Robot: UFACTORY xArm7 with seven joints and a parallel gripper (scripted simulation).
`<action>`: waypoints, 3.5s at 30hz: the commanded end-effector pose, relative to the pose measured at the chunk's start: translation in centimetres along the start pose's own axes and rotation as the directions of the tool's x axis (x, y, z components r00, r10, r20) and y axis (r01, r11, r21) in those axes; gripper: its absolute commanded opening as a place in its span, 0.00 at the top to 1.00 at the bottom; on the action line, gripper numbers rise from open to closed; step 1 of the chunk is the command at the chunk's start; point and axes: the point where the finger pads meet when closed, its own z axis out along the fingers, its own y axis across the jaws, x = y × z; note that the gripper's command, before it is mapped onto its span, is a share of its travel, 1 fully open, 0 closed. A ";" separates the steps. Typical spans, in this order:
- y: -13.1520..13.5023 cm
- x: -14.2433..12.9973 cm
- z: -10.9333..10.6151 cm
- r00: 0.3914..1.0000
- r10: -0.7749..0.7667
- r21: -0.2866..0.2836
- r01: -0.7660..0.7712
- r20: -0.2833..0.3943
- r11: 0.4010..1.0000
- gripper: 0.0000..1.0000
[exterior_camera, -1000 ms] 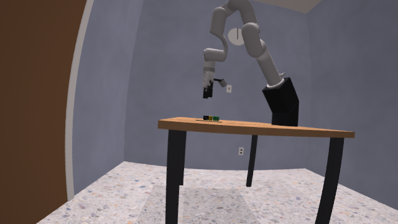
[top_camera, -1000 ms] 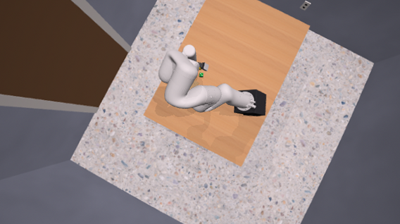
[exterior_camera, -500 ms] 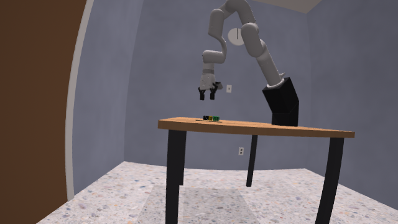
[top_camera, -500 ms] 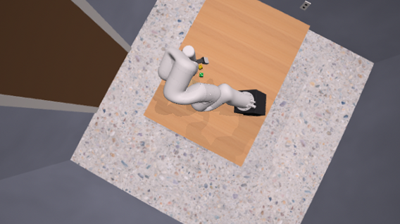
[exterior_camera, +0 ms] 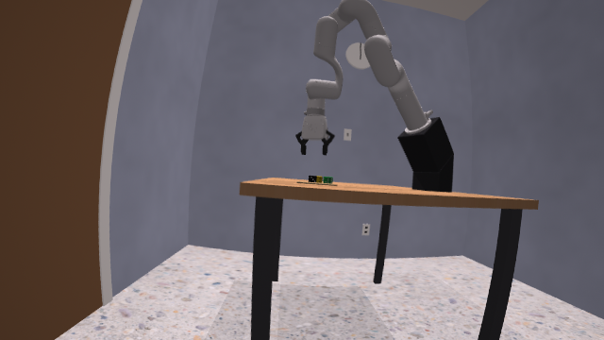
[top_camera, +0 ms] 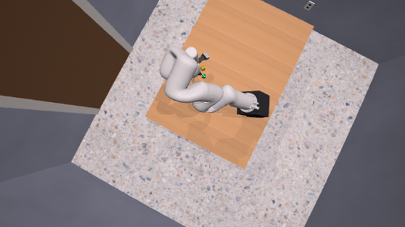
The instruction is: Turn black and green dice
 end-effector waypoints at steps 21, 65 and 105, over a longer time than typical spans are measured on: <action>0.0 0.1 1.5 0.870 -0.493 0.022 0.493 -0.001 0.870 0.53; 0.0 0.1 1.7 0.870 -0.493 0.022 0.493 -0.001 0.870 0.53; 0.0 0.2 6.4 0.870 -0.493 0.023 0.493 -0.001 0.870 0.53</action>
